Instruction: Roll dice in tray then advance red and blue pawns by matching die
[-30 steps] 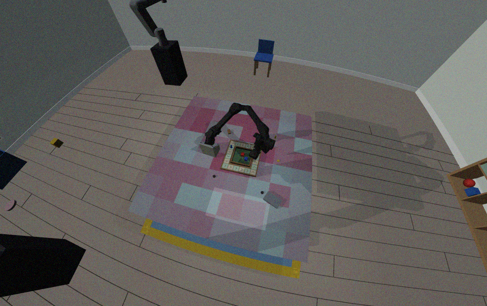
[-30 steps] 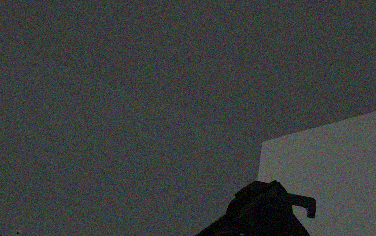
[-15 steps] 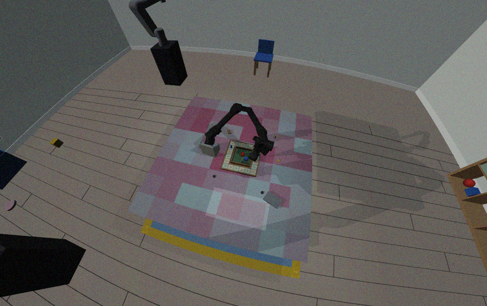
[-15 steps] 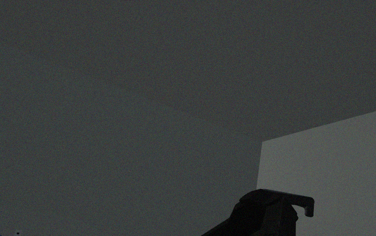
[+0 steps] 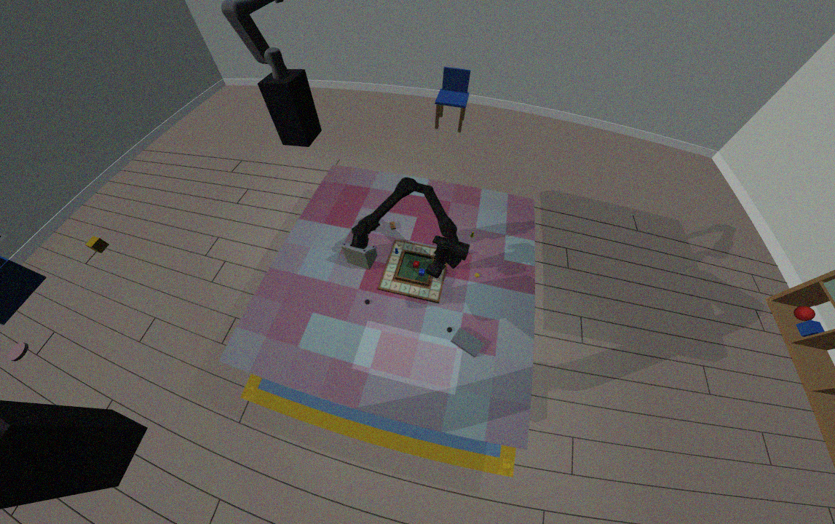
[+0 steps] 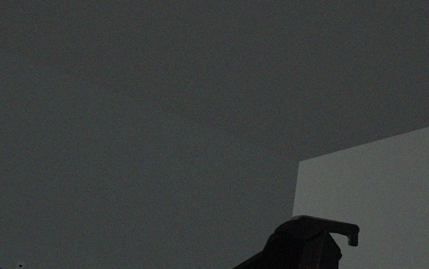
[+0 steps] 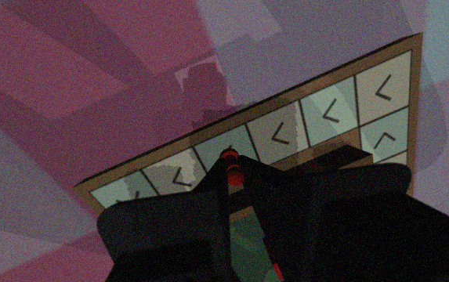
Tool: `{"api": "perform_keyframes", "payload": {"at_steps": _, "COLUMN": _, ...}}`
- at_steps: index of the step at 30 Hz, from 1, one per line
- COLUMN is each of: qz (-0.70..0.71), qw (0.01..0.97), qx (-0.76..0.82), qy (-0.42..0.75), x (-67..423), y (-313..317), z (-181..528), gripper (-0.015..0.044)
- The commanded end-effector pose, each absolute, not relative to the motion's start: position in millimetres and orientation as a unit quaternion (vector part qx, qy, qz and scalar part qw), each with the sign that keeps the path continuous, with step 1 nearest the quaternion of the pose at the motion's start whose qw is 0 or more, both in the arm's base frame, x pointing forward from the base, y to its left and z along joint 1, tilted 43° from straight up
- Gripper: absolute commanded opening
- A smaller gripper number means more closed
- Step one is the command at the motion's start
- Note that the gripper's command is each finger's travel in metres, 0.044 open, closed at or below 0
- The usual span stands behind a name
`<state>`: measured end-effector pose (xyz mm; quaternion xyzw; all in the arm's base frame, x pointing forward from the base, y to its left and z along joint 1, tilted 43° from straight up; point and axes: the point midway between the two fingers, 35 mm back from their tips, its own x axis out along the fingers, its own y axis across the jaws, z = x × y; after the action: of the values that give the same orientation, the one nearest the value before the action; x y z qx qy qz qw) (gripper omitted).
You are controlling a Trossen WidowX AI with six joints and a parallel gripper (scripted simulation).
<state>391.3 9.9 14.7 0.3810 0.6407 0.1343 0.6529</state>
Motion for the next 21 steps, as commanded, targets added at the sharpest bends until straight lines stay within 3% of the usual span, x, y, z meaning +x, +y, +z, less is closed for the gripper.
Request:
{"api": "perform_keyframes", "payload": {"at_steps": 1, "qz": 0.134, "qw": 0.653, "qx": 0.381, "qy": 0.64, "x": 391.3, "y": 8.9, "z": 15.5, "gripper": 0.0053}}
{"api": "perform_keyframes", "payload": {"at_steps": 16, "qz": 0.133, "qw": 0.653, "qx": 0.382, "qy": 0.64, "x": 389.9, "y": 1.4, "z": 23.3, "gripper": 0.044}}
{"api": "perform_keyframes", "payload": {"at_steps": 21, "qz": 0.134, "qw": 0.65, "qx": 0.383, "qy": 0.642, "x": 383.0, "y": -21.7, "z": 48.9, "gripper": 0.044}}
